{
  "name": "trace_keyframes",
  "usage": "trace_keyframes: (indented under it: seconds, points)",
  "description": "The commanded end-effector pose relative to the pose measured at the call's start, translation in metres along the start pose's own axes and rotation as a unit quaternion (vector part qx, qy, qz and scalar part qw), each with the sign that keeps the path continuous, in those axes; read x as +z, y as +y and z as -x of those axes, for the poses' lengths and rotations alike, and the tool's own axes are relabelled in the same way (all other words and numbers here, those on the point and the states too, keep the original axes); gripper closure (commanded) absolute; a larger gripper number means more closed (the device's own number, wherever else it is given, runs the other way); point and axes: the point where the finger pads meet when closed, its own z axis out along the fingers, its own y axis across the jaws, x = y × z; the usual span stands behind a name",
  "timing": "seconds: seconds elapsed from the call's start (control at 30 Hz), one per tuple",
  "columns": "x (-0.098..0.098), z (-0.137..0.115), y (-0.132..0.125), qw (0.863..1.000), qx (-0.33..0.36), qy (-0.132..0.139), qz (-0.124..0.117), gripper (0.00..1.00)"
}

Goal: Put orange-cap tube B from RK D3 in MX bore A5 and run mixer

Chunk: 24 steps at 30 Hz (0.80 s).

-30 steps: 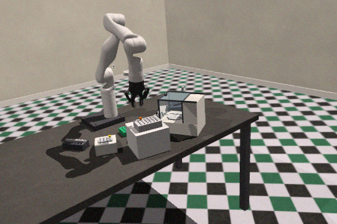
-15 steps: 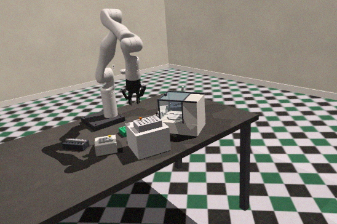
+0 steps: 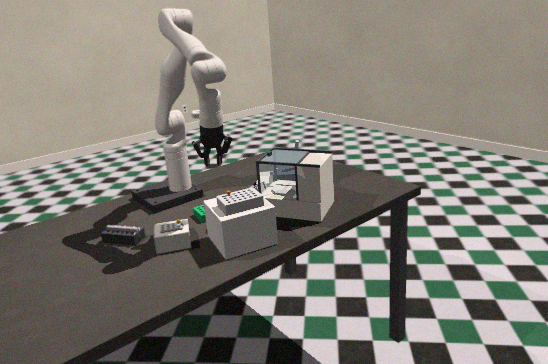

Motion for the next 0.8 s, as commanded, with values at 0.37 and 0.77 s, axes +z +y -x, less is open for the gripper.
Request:
trace_keyframes:
  seconds: [0.37, 0.77]
  points:
    - [0.008, -0.04, -0.001, 1.0, 0.0, -0.001, 0.0, 0.58]
    - [0.015, -0.072, -0.002, 1.0, 0.0, -0.001, 0.0, 0.58]
